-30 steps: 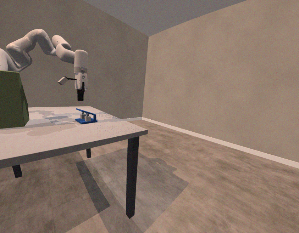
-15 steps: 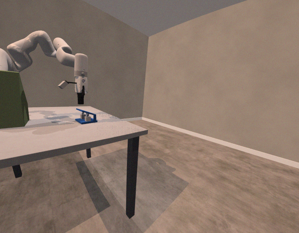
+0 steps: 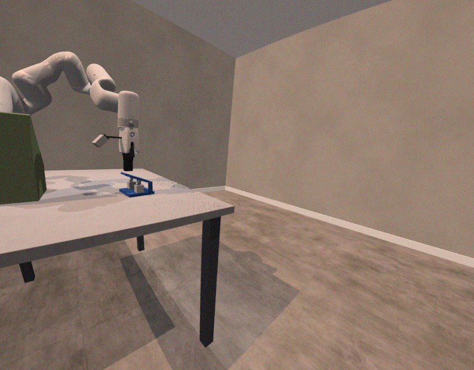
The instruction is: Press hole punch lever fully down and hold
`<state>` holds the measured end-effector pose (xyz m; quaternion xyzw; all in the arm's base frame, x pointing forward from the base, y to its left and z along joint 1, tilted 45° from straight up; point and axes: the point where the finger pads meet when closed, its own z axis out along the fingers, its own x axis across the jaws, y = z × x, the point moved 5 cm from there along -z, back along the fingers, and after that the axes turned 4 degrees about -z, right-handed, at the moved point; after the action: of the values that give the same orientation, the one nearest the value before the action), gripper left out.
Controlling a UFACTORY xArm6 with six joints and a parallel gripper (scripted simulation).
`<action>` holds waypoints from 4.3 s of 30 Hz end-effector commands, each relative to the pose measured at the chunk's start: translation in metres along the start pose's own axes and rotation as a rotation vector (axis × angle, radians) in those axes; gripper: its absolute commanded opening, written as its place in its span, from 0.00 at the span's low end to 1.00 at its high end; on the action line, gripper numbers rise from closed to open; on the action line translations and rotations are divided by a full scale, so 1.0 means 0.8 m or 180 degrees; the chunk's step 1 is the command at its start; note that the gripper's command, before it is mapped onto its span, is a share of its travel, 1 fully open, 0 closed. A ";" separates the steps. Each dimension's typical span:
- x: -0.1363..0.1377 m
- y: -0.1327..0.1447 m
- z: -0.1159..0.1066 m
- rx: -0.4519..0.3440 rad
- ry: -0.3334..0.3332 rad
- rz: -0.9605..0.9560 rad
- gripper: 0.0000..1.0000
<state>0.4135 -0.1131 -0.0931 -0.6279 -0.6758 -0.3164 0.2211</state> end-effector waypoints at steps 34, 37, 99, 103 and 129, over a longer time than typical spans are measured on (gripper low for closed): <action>-0.001 0.002 0.012 -0.0009 -0.0008 -0.0004 0.00; -0.001 0.002 0.017 -0.0009 -0.0008 -0.0004 0.00; -0.001 0.002 0.046 -0.0009 -0.0008 -0.0004 0.00; -0.001 0.002 0.046 -0.0009 -0.0008 -0.0004 0.00; -0.001 0.002 0.051 -0.0009 -0.0008 -0.0004 0.00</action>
<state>0.4194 -0.0856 -0.1215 -0.6284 -0.6760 -0.3168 0.2185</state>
